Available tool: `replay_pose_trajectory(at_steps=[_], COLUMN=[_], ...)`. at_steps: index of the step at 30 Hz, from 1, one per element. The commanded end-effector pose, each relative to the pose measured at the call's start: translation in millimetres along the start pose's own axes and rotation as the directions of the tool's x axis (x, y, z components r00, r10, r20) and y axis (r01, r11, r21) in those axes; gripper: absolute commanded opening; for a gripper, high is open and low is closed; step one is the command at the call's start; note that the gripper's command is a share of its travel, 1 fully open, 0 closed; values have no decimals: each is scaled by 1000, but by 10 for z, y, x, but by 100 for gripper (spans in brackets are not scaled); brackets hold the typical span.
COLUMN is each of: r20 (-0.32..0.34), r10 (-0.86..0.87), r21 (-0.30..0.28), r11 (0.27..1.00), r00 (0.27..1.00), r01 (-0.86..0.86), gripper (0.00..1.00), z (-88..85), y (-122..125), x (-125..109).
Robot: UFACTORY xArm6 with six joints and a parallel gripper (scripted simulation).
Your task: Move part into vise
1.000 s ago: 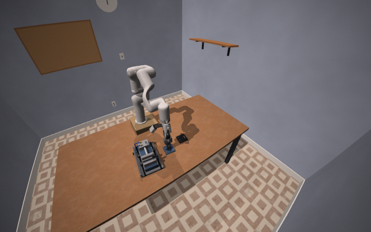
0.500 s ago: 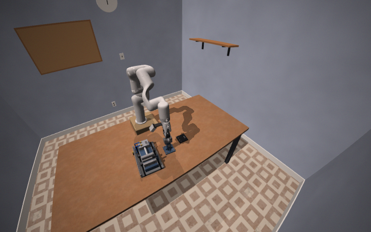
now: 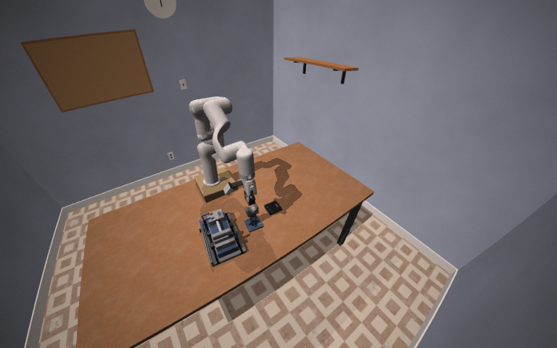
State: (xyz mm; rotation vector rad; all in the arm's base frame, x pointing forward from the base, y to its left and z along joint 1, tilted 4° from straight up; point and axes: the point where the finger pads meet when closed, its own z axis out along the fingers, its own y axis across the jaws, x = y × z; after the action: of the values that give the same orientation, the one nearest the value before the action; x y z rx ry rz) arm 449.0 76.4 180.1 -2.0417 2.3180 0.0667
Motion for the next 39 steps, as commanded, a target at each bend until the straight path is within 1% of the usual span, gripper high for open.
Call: replay_pose_trajectory(at_steps=[1,8,15,39], r20=[1,1,1,1], r10=[0,0,0,23], r21=[4,4,4,4], r11=[1000,1000,1000,1000], r00=[1000,1000,1000,1000], r01=[0,0,0,-23], gripper=[0,0,0,0], z=[-49,-133,-181,-196], y=[-11,-11,-11,-30], x=[-4,-4,-4,23])
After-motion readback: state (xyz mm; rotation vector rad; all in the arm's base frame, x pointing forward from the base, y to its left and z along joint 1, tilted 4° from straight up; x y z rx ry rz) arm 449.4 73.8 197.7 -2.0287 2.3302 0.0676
